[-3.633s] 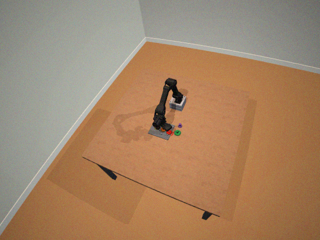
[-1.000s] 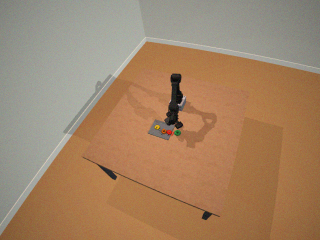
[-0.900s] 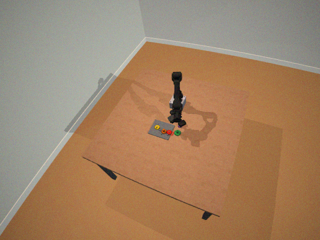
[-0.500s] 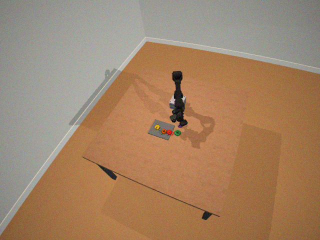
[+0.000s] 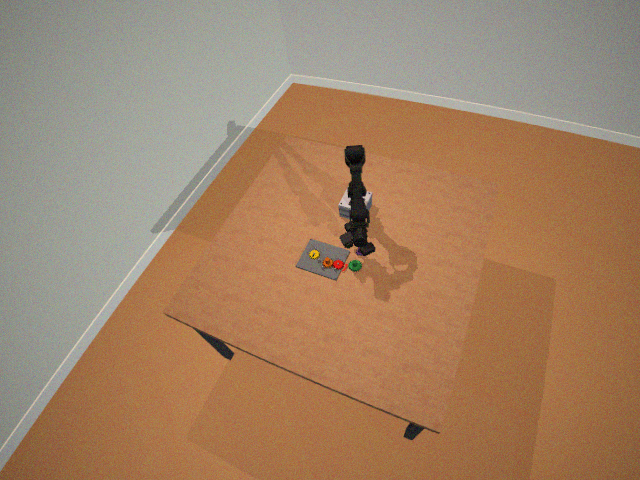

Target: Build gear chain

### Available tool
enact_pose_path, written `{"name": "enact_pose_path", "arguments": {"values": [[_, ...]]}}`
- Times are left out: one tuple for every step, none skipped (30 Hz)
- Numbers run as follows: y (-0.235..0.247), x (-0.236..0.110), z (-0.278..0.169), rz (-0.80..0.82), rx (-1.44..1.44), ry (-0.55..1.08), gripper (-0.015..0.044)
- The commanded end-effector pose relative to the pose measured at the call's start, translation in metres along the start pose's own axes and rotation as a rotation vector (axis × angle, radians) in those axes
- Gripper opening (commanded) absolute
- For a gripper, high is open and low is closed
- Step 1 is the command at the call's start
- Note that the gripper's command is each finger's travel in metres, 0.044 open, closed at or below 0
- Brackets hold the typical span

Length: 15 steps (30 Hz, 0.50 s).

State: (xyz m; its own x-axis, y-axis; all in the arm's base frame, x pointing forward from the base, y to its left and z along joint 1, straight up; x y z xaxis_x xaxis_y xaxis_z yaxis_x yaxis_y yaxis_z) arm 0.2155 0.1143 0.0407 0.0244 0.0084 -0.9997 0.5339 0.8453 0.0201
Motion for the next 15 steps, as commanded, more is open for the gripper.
{"name": "enact_pose_path", "arguments": {"values": [[0.0004, 0.0067, -0.0003, 0.004, 0.005, 0.003, 0.0440], [0.0004, 0.0083, -0.0003, 0.004, 0.005, 0.003, 0.0440], [0.0004, 0.0099, -0.0003, 0.004, 0.005, 0.003, 0.0440], [0.0003, 0.0115, -0.0003, 0.004, 0.005, 0.003, 0.0440], [0.0003, 0.0128, -0.0003, 0.004, 0.005, 0.003, 0.0440], [0.0002, 0.0136, -0.0003, 0.004, 0.005, 0.003, 0.0440], [0.0002, 0.0138, -0.0003, 0.004, 0.005, 0.003, 0.0440], [0.0002, 0.0138, -0.0003, 0.004, 0.005, 0.003, 0.0440], [0.0002, 0.0138, -0.0003, 0.004, 0.005, 0.003, 0.0440], [0.0002, 0.0138, -0.0003, 0.004, 0.005, 0.003, 0.0414], [0.0002, 0.0138, -0.0003, 0.004, 0.005, 0.003, 0.0387], [0.0002, 0.0138, -0.0003, 0.004, 0.005, 0.003, 0.0361], [0.0002, 0.0138, -0.0003, 0.004, 0.005, 0.003, 0.0335], [0.0002, 0.0138, -0.0003, 0.004, 0.005, 0.003, 0.0309], [0.0002, 0.0138, -0.0003, 0.004, 0.005, 0.003, 0.0282]]}}
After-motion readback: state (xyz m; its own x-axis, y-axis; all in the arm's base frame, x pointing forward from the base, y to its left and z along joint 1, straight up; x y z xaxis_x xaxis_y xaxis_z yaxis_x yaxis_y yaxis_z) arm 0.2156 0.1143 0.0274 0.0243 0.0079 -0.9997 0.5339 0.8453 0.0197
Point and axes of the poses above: the point midway between the two fingers, 35 mm back from their tips, its own x axis out along the fingers, its own y axis across the jaws, z = x × y, the point moved 5 cm from there along -x, back along the fingers, and after that the axes turned 4 degrees about -x, right-handed, at the moved point
